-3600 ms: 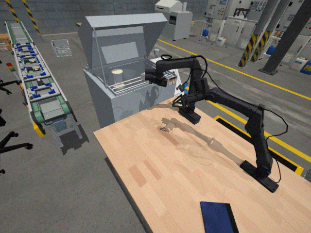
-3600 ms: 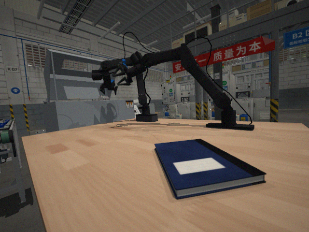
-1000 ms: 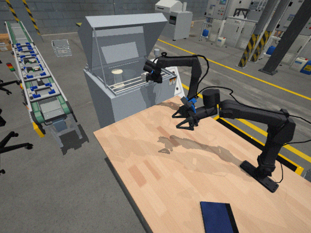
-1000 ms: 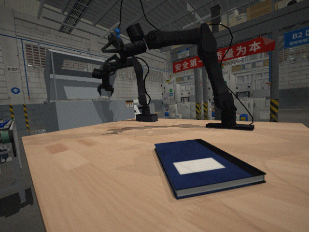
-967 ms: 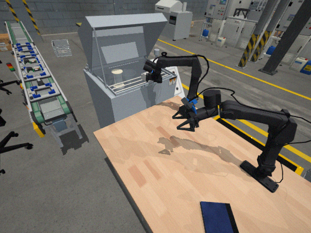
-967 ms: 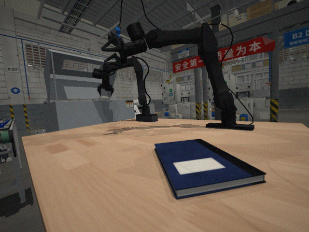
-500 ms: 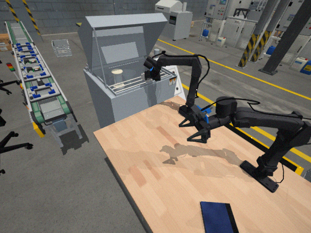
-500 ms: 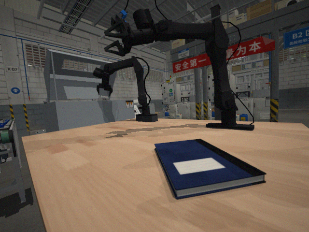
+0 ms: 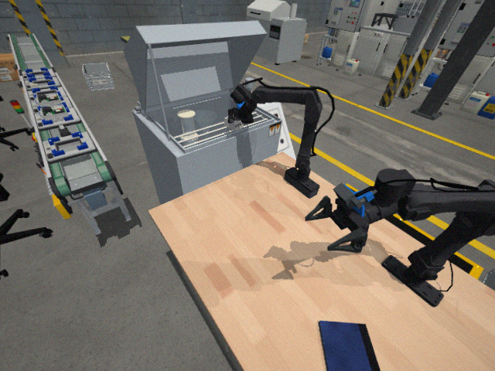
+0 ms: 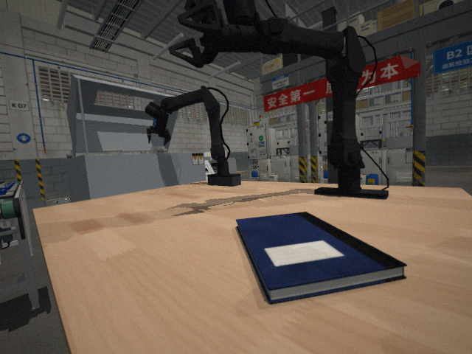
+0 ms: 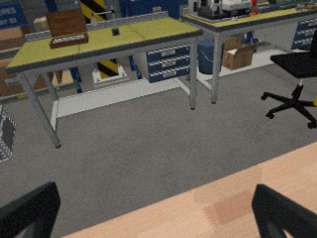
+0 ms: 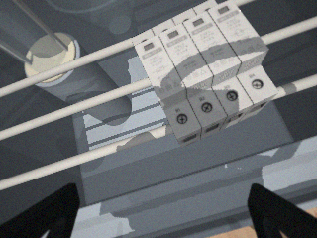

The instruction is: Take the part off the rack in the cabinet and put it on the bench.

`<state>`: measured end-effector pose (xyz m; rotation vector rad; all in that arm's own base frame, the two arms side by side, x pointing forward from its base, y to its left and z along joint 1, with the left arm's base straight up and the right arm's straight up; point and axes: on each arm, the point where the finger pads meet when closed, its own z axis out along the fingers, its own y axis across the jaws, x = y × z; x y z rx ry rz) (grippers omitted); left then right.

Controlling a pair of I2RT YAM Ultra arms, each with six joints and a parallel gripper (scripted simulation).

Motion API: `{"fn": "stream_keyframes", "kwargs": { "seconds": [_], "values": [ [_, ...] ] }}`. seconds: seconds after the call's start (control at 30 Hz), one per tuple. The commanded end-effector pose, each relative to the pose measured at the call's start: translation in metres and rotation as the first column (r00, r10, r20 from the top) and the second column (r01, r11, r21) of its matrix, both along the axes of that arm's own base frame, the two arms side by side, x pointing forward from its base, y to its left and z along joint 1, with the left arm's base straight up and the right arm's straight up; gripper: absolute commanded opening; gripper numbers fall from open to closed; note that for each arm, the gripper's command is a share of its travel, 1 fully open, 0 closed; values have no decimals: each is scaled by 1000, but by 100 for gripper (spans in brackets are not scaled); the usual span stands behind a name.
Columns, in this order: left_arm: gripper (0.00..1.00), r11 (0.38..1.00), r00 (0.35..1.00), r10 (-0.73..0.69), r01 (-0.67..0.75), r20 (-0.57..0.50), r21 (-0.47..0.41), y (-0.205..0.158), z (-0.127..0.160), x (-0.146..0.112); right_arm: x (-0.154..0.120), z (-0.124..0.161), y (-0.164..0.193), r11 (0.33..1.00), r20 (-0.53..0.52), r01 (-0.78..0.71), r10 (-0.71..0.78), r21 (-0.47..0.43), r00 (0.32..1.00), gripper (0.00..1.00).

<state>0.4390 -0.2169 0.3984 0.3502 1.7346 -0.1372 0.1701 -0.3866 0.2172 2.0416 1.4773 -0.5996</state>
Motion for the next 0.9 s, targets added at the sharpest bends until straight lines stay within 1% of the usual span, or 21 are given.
{"fn": "stream_keyframes", "kwargs": {
  "seconds": [0.0, 0.07, 0.27, 0.33, 0.57, 0.67, 0.77, 0.83, 0.87],
  "values": [
    [100, 998, 998, 23, -19, 55, -59, 28, 23, -6, -1, 34, -18, 993, 28, -63, 66, -98, 997, 92],
    [100, 997, 997, 39, -34, 65, -71, 43, 25, -7, -3, 31, -22, 991, 14, -89, 91, -101, 996, 92],
    [100, 992, 992, 86, -76, 94, -102, 82, 29, -13, -10, 35, -34, 977, -23, -162, 161, -136, 987, 92],
    [100, 992, 992, 86, -76, 94, -102, 82, 29, -13, -10, 35, -34, 977, -23, -162, 161, -136, 987, 92],
    [100, 982, 981, 152, -136, 123, -128, 127, 30, -24, -18, 55, -53, 949, -73, -234, 224, -210, 972, 92],
    [100, 978, 975, 173, -154, 136, -139, 143, 30, -29, -22, 44, -55, 942, -102, -269, 253, -199, 962, 92],
    [100, 974, 970, 193, -172, 147, -147, 157, 30, -35, -26, 39, -58, 928, -121, -287, 265, -236, 956, 92],
    [100, 972, 967, 205, -182, 154, -152, 164, 30, -38, -28, 45, -60, 913, -131, -292, 265, -285, 955, 92],
    [100, 972, 967, 205, -182, 154, -152, 164, 30, -38, -28, 45, -60, 913, -131, -292, 265, -285, 955, 92]
  ]
}}
